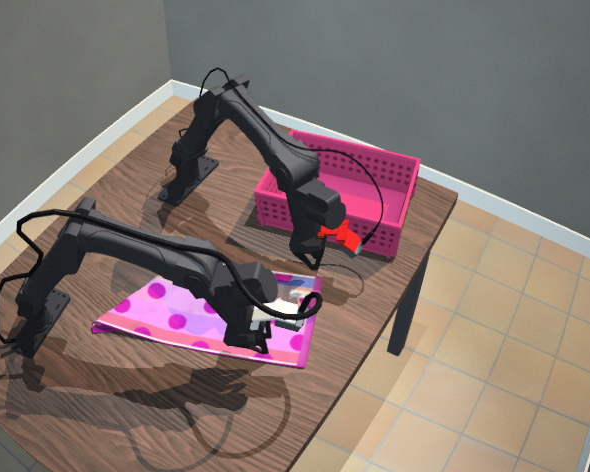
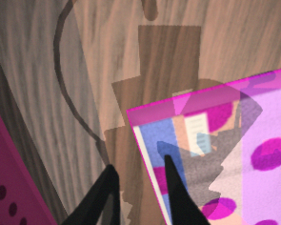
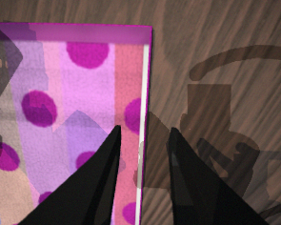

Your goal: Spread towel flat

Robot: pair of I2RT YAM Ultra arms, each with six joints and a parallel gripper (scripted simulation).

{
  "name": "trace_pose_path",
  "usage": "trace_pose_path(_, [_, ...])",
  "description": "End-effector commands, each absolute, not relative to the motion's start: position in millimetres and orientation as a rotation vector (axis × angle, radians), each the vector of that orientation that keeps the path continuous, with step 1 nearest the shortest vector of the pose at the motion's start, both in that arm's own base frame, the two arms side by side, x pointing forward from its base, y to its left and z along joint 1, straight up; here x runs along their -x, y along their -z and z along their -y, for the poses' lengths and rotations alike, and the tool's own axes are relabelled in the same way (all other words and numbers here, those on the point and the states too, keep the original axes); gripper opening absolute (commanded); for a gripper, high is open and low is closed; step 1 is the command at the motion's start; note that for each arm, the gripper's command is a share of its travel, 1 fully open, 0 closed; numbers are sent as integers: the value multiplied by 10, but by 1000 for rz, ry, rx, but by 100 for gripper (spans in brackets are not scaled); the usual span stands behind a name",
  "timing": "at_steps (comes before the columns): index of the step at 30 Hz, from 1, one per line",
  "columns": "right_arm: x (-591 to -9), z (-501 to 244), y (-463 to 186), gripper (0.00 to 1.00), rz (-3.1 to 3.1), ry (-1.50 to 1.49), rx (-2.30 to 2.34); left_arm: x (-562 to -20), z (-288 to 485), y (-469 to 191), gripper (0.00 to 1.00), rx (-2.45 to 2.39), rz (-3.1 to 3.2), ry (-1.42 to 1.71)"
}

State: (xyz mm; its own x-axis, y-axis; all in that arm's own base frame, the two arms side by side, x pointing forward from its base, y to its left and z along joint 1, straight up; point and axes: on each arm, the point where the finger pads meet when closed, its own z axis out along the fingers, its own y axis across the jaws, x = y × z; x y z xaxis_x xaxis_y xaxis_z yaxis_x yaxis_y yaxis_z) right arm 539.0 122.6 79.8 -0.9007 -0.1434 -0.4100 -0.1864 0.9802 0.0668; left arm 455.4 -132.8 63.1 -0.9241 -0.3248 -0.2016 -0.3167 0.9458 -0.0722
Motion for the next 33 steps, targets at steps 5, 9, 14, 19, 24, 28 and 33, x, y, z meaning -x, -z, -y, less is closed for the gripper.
trace_pose_path(5, [-5849,-1454,-731,34,-2608,-148,218,-4552,1448,-733,34,512,-2914,103])
trace_pose_path(9, [-5877,-1495,-569,34,-2633,-144,220,-4559,1425,-733,34,518,-2912,99])
trace_pose_path(14, [-5920,-1399,-782,34,-2598,-144,196,-4527,1417,-594,34,507,-2935,72])
trace_pose_path(19, [-5936,-1439,-797,34,-2586,-147,209,-4527,1417,-594,34,507,-2935,72])
trace_pose_path(24, [-5933,-1439,-765,34,-2592,-147,210,-4527,1417,-594,34,507,-2935,72])
trace_pose_path(28, [-5932,-1439,-763,34,-2592,-146,210,-4527,1417,-594,34,507,-2935,72])
trace_pose_path(33, [-5932,-1439,-763,34,-2592,-146,210,-4527,1417,-594,34,507,-2935,72])
